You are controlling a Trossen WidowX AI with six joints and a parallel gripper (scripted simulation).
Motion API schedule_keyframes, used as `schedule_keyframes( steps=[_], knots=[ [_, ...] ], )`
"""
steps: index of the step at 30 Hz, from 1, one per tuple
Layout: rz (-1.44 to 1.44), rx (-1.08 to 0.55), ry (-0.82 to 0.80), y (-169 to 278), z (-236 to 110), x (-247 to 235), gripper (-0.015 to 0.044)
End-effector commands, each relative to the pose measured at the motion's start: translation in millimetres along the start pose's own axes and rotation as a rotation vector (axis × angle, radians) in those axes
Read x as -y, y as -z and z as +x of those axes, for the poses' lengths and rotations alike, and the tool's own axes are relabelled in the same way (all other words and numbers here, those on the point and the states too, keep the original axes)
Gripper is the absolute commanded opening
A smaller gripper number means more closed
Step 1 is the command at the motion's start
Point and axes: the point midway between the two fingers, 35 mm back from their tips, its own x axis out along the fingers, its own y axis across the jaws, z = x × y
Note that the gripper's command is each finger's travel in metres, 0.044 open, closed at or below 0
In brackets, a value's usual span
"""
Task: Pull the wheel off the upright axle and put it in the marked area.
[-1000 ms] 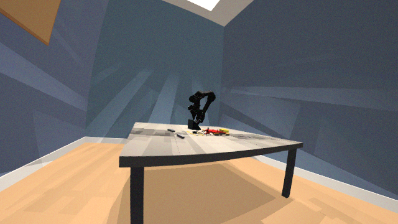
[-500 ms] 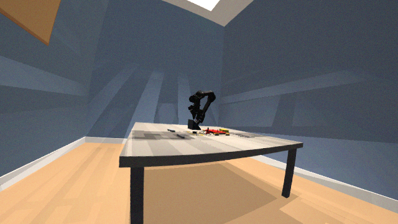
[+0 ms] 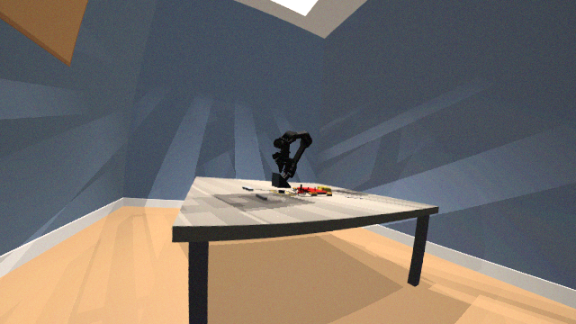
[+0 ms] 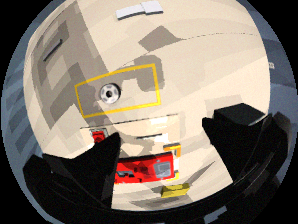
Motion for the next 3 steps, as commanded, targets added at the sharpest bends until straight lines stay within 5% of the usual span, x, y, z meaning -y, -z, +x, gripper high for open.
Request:
schedule_keyframes(
  steps=[1, 3],
  knots=[
    [-0.003, 0.001, 0.004, 0.2, 0.0, 0.8, 0.044],
    [-0.003, 0.001, 0.004, 0.2, 0.0, 0.8, 0.044]
  ],
)
